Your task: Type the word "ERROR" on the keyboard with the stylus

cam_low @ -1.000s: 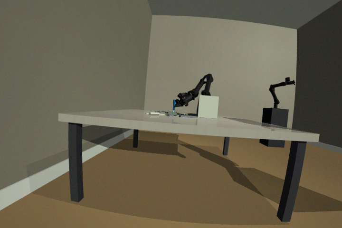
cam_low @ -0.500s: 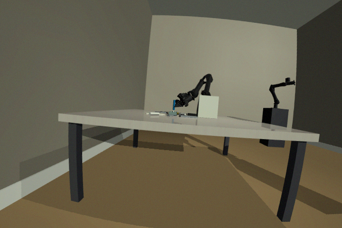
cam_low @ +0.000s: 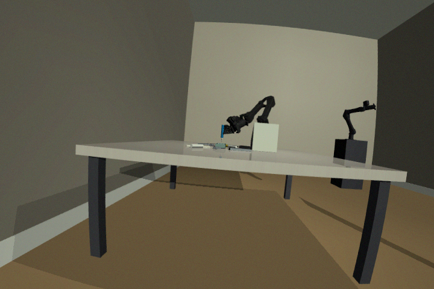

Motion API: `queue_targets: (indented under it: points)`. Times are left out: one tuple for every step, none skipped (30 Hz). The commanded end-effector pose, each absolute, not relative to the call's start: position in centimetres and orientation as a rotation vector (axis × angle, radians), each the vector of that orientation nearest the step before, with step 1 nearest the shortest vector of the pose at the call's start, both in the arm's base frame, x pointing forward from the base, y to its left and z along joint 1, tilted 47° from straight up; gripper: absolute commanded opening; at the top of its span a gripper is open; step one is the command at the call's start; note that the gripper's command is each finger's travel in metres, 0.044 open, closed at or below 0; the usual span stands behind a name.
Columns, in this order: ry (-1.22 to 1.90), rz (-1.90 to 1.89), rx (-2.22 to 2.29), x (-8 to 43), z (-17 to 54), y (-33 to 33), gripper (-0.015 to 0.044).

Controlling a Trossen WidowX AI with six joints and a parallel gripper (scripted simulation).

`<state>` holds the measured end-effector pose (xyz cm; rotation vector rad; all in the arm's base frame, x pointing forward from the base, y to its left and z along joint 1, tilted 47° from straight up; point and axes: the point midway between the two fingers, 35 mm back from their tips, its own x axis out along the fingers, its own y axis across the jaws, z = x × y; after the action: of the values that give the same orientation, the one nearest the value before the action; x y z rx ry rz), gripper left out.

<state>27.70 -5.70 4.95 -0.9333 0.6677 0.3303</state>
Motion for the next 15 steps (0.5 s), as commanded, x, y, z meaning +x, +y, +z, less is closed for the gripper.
queue_targets:
  points:
    - [0.66, 0.317, -0.934, 27.7, 6.0, -5.0, 0.0081]
    - [0.66, 0.317, -0.934, 27.7, 6.0, -5.0, 0.0081]
    - [0.66, 0.317, -0.934, 27.7, 6.0, -5.0, 0.0081]
    - [0.66, 0.317, -0.934, 27.7, 6.0, -5.0, 0.0081]
    - [0.663, 0.329, -0.935, 27.7, 5.5, -5.2, 0.0085]
    - [0.663, 0.329, -0.935, 27.7, 5.5, -5.2, 0.0078]
    - [0.663, 0.329, -0.935, 27.7, 5.5, -5.2, 0.0071]
    - [0.663, 0.329, -0.935, 27.7, 5.5, -5.2, 0.0065]
    - [0.663, 0.329, -0.935, 27.7, 5.5, -5.2, 0.0058]
    - [0.663, 0.329, -0.935, 27.7, 5.5, -5.2, 0.0051]
    - [0.664, 0.329, -0.935, 27.7, 5.5, -5.2, 0.0025]
    - [0.664, 0.329, -0.935, 27.7, 5.4, -5.1, 0.0]
    - [0.665, 0.33, -0.934, 27.8, 5.2, -5.0, 0.0]
    - [0.666, 0.33, -0.934, 27.9, 5.0, -4.8, 0.0]
    - [0.668, 0.331, -0.933, 28.0, 4.8, -4.6, 0.0]
